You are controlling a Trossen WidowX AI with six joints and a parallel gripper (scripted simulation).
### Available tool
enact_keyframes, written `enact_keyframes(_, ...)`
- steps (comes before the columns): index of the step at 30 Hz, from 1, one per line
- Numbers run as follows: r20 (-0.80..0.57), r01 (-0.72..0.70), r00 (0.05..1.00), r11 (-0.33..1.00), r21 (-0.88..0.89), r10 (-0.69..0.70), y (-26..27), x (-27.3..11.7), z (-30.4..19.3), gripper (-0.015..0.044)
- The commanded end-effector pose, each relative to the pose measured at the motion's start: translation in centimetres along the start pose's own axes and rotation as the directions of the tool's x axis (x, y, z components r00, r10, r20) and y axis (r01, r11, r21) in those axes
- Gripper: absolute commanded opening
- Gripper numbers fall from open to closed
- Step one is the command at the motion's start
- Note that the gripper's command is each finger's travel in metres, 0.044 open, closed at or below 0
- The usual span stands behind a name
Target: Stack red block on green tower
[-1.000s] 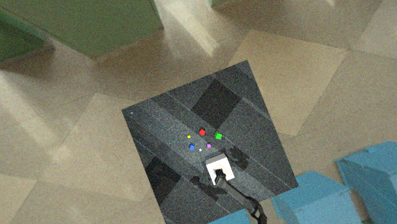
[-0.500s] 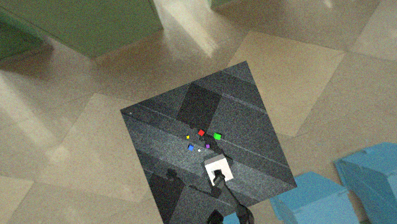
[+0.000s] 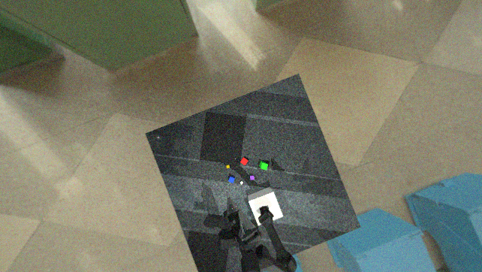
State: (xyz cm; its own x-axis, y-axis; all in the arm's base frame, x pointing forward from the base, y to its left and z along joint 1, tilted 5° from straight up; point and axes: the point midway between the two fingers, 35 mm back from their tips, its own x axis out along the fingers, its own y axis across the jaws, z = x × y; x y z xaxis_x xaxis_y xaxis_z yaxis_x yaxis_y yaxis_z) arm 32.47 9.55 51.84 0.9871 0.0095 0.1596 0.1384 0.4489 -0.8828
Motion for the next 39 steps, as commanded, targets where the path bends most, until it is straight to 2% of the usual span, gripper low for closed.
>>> enact_keyframes(1, -0.057, -0.134, 0.989, 0.991, -0.009, 0.134, 4.7, 2.7, -1.6, 0.044)
enact_keyframes(6, -0.152, -0.324, 0.934, 0.946, 0.011, 0.322, 11.4, 5.5, -4.6, 0.044)
enact_keyframes(11, -0.253, -0.493, 0.831, 0.866, 0.081, 0.496, 17.9, 7.0, -8.5, 0.044)
enact_keyframes(16, -0.345, -0.625, 0.679, 0.757, 0.19, 0.648, 24.0, 7.2, -12.6, 0.044)
enact_keyframes(21, -0.406, -0.716, 0.487, 0.62, 0.321, 0.773, 29.6, 6.1, -16.3, 0.044)
enact_keyframes(28, -0.443, -0.736, 0.17, 0.413, 0.537, 0.88, 36.3, 2.8, -21.2, 0.044)
enact_keyframes(35, -0.406, -0.624, -0.158, 0.228, 0.747, 0.9, 41.2, -1.9, -25.1, 0.044)
enact_keyframes(39, -0.399, -0.607, -0.189, 0.212, 0.766, 0.897, 41.4, -2.8, -25.5, 0.044)
